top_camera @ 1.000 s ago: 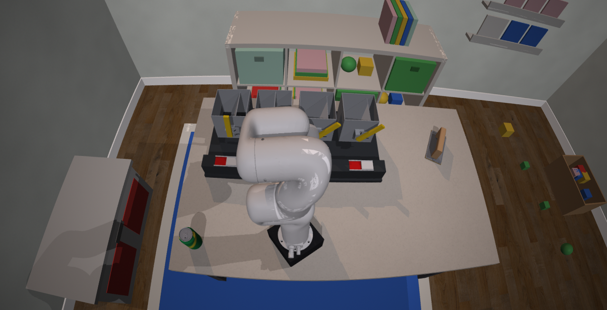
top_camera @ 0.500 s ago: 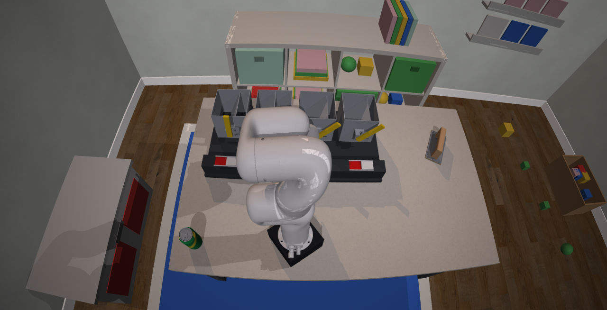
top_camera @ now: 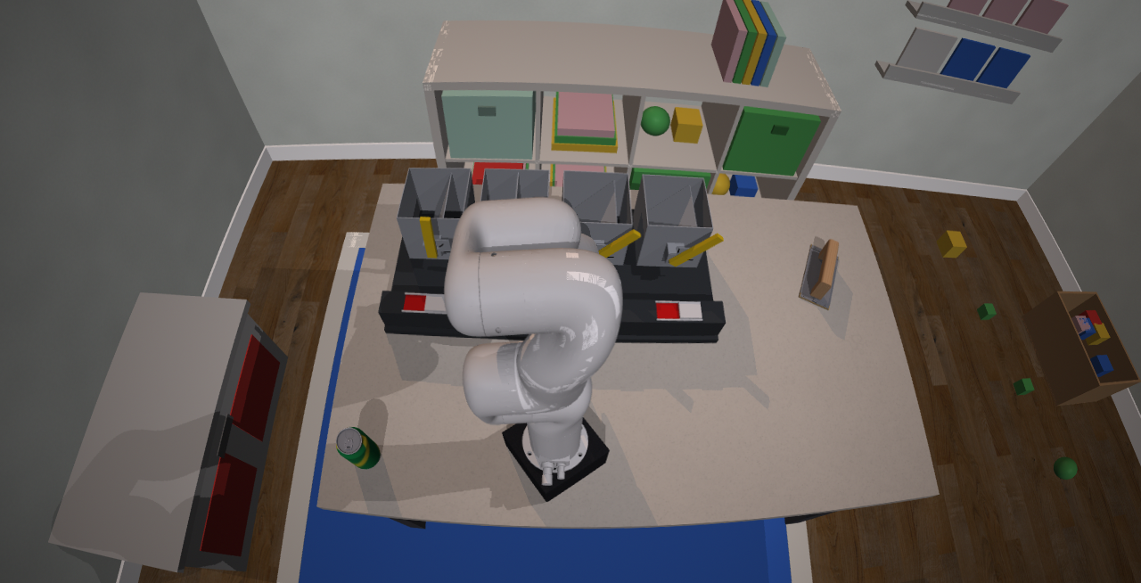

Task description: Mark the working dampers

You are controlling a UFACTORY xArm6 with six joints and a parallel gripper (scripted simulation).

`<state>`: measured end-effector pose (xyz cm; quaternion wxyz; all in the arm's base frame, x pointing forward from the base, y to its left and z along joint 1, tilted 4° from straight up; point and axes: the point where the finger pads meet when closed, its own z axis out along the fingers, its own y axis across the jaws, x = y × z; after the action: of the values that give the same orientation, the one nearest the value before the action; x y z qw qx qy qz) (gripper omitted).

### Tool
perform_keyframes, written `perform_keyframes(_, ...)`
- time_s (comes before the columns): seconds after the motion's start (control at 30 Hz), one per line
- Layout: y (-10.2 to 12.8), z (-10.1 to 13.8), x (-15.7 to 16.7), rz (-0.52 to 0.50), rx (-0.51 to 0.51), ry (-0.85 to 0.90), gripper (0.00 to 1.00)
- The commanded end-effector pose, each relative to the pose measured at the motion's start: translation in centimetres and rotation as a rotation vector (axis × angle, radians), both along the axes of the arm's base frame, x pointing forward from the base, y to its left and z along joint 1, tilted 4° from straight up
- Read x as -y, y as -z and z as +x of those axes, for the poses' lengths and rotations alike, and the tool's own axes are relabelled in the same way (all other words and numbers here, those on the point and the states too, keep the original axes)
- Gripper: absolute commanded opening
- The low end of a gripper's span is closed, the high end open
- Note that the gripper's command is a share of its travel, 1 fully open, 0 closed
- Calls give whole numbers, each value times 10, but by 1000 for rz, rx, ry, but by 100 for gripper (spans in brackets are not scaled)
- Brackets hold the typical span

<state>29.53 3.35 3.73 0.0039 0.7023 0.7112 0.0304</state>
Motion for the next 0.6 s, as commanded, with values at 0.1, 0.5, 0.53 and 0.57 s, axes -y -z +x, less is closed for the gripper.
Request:
perform_keyframes(0.1,4,2,0,0,3,0,0)
perform_keyframes(0.5,4,2,0,0,3,0,0)
perform_keyframes(0.53,4,2,0,0,3,0,0)
perform_keyframes(0.57,4,2,0,0,3,0,0)
